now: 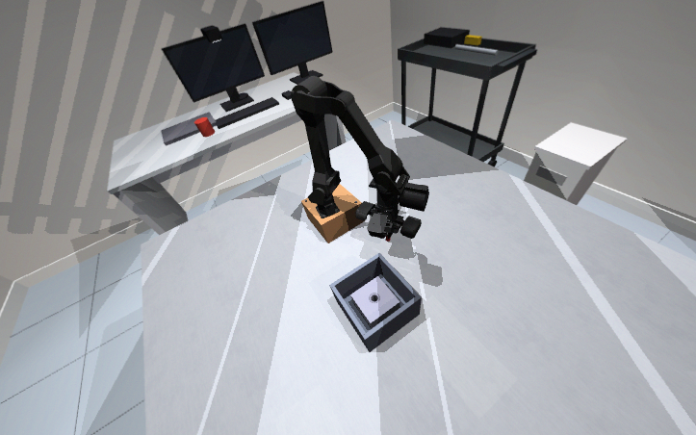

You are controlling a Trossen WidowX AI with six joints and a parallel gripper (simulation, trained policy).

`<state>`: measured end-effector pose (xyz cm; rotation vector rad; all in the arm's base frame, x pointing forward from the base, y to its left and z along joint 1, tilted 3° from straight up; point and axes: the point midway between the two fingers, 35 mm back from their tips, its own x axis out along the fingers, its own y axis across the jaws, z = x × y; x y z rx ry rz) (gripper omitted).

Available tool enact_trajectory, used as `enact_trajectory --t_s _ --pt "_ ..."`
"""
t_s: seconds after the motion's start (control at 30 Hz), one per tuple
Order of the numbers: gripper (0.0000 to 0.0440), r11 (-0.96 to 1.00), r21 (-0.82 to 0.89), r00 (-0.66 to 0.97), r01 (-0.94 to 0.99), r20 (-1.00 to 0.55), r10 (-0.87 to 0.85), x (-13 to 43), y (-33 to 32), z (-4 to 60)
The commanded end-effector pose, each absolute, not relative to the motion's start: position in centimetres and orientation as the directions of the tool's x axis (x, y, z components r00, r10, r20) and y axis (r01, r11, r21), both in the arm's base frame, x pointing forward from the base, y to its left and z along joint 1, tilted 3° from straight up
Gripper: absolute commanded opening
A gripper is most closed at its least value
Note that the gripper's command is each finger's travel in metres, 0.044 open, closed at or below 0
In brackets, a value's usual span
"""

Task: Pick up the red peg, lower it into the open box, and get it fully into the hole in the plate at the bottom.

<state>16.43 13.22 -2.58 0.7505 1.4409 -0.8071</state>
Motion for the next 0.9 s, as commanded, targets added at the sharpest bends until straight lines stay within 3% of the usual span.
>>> enact_trajectory --t_s 0.0,0.87 --pt "0.0000 0.563 -0.016 0.005 0.826 -0.999 -0.035 17.2 13.2 -1.6" --pt "0.0000 0.645 0.066 0.188 0.761 -0.974 -0.123 25.2 10.3 6.9"
